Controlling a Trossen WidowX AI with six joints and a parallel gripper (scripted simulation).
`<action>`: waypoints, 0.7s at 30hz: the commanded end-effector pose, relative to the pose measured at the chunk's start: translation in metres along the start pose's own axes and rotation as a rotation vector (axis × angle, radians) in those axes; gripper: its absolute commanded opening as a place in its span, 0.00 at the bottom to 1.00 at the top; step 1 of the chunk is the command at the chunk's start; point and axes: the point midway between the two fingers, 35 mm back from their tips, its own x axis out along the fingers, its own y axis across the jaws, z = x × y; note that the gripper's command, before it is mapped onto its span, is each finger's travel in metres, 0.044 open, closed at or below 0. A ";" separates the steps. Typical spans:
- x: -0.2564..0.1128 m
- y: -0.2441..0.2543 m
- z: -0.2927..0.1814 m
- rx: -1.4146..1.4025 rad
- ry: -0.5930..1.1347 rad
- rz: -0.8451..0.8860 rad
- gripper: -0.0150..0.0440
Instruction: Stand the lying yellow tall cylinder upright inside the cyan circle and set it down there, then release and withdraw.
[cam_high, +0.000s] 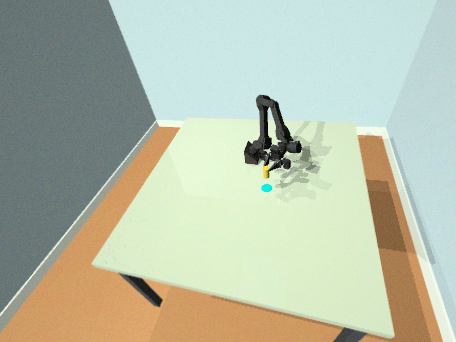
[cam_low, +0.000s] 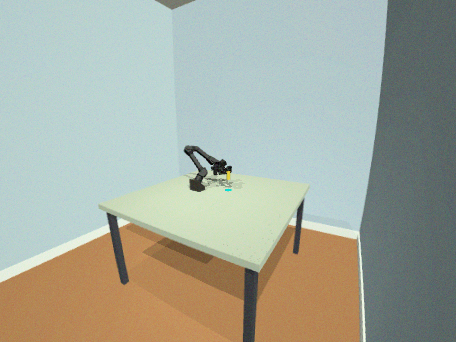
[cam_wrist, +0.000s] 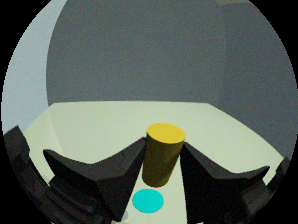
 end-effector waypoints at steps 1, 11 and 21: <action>0.002 0.001 -0.009 0.010 -0.002 -0.005 0.43; 0.006 0.002 -0.035 0.011 0.002 -0.011 0.43; 0.007 0.000 -0.060 0.009 -0.002 -0.007 0.43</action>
